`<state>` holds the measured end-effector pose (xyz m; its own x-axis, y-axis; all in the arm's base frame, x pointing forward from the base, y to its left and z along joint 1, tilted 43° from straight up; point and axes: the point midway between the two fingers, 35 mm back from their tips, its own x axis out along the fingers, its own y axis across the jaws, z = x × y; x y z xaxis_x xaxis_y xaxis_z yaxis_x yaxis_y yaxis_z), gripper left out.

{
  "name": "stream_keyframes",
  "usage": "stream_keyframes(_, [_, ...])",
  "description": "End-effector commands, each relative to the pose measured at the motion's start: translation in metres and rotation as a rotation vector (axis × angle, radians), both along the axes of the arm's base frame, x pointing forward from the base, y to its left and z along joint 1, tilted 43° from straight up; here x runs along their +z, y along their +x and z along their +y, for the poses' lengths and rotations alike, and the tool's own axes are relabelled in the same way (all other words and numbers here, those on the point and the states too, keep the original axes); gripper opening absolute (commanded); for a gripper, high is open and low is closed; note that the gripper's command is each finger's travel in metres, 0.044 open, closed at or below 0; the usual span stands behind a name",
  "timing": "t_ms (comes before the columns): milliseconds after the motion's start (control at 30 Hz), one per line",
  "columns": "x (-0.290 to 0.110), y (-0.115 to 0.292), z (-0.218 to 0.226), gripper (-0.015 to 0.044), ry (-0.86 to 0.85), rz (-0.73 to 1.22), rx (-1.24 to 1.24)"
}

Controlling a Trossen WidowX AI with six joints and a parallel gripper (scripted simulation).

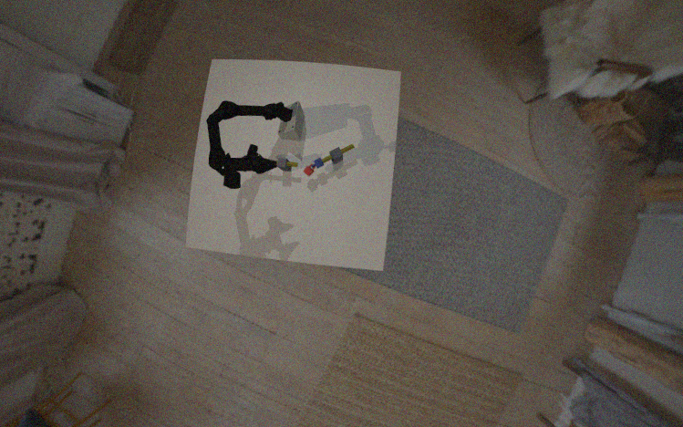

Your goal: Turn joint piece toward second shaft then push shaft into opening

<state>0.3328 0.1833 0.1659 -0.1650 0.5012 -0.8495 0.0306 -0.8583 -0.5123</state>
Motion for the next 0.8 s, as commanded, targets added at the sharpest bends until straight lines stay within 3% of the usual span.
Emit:
stream_keyframes(0, [0.000, 0.000, 0.000, 0.0426, 0.000, 0.000, 0.000])
stream_keyframes(767, [-0.048, 0.003, -0.006, 0.0440, -0.349, 0.277, -0.547])
